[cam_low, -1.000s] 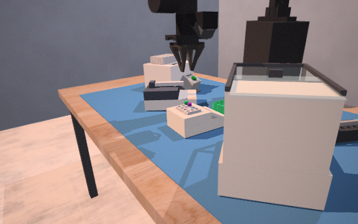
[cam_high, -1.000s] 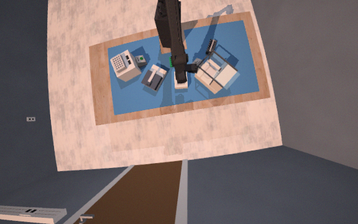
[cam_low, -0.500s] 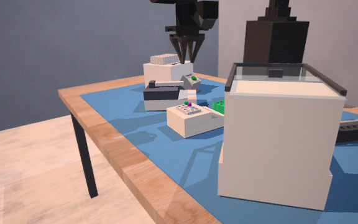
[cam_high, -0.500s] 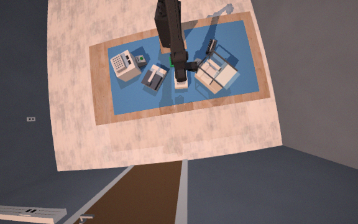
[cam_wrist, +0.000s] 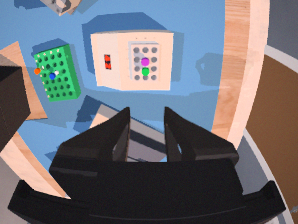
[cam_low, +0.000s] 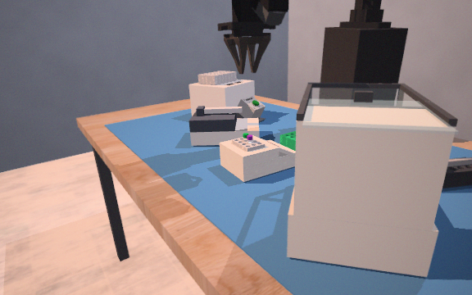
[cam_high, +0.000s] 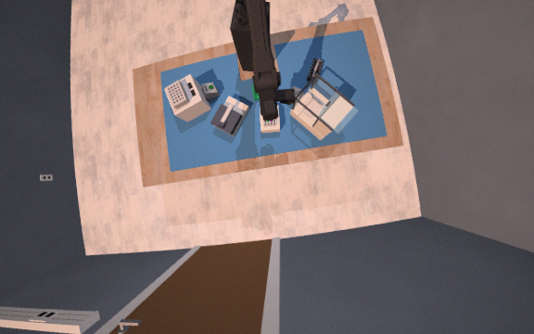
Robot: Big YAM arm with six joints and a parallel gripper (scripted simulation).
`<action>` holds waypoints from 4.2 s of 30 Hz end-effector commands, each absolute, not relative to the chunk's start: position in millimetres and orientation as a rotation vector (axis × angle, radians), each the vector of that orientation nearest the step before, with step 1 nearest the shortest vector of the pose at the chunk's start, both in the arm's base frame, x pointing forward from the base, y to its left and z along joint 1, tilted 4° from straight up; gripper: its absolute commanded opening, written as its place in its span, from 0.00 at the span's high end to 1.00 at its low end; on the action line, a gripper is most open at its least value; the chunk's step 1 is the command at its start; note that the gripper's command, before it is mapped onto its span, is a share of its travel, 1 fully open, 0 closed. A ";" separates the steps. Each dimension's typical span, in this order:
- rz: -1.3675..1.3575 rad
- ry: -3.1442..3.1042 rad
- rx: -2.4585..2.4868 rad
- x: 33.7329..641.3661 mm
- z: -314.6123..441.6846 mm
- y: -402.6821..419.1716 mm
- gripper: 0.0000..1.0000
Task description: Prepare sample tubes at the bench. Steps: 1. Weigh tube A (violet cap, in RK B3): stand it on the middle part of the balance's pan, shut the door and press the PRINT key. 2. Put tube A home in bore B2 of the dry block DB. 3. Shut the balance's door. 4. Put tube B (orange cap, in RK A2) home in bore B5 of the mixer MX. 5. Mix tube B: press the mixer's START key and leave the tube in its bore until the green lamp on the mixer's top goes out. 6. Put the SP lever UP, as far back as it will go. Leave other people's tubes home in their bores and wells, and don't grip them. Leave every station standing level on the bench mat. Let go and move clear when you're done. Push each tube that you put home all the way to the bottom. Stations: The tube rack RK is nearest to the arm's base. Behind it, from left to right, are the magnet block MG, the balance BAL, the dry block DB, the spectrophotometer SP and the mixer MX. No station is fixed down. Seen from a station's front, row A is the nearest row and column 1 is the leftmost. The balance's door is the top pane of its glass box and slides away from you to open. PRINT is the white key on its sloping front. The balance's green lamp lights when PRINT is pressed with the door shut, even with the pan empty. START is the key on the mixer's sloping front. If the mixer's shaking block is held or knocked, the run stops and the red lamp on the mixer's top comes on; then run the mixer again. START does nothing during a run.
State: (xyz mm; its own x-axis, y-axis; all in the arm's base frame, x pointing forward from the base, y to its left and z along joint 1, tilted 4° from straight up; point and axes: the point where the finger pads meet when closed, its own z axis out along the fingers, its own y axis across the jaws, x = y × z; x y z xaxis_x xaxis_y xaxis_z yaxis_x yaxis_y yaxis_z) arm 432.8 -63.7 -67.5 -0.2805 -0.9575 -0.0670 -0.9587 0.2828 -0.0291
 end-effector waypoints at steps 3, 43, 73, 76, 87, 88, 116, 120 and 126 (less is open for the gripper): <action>-0.026 2.431 -1.822 454.3 -42.5 -74.0 0.70; 0.004 2.446 -1.833 443.4 -11.2 -69.8 0.70; 0.004 2.446 -1.833 443.4 -11.2 -69.8 0.70; 0.003 2.502 -1.749 454.3 -7.2 -48.7 0.70; 0.027 2.734 -1.383 459.3 -10.2 -21.5 0.70; 0.027 2.734 -1.383 459.3 -10.2 -21.5 0.70; 0.077 3.069 -0.243 479.6 -3.2 76.9 0.70; 0.082 3.079 -0.105 481.3 -2.6 85.4 0.70; 0.089 3.083 0.100 484.4 -1.5 100.5 0.70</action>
